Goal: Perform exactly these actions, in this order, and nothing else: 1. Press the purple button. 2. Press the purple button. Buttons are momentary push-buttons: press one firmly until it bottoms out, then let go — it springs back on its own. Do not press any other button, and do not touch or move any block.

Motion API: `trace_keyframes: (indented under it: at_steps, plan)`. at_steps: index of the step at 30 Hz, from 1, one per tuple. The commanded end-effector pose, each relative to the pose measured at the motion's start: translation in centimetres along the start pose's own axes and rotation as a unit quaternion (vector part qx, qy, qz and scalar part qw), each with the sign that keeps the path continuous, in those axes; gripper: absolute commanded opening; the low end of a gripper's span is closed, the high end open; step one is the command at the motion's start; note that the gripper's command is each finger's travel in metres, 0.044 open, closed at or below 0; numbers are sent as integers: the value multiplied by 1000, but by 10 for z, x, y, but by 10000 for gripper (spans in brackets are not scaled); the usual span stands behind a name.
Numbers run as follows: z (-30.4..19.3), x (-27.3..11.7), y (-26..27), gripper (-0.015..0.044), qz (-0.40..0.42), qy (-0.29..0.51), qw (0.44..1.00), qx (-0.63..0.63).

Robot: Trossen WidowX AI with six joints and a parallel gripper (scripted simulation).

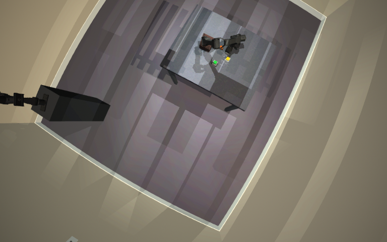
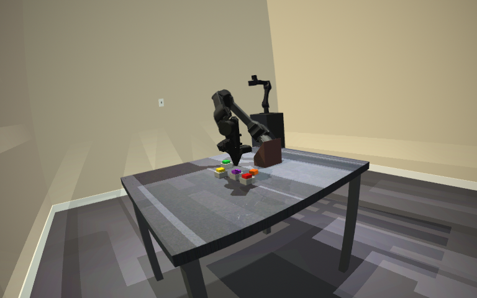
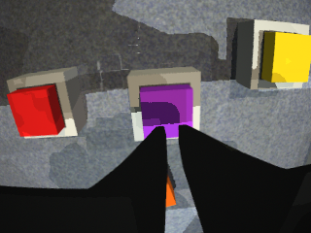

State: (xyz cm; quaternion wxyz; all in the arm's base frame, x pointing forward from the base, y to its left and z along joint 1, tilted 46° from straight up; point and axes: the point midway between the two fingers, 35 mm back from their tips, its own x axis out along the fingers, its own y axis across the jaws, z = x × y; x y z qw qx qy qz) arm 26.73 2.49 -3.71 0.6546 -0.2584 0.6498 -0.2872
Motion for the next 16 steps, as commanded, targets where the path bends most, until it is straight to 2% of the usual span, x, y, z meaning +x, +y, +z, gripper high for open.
trace_keyframes:
  at_steps: [1, 9, 12, 16]
  plan:
    - [4, -14, 21, 99, 7, -2, 1000, 1]
    - [-18, -65, 137, 309, 9, -1, 1000, 2]
    - [-22, -68, 147, 387, 8, -1, 1000, 2]
    - [-22, -68, 147, 400, 8, -1, 1000, 2]
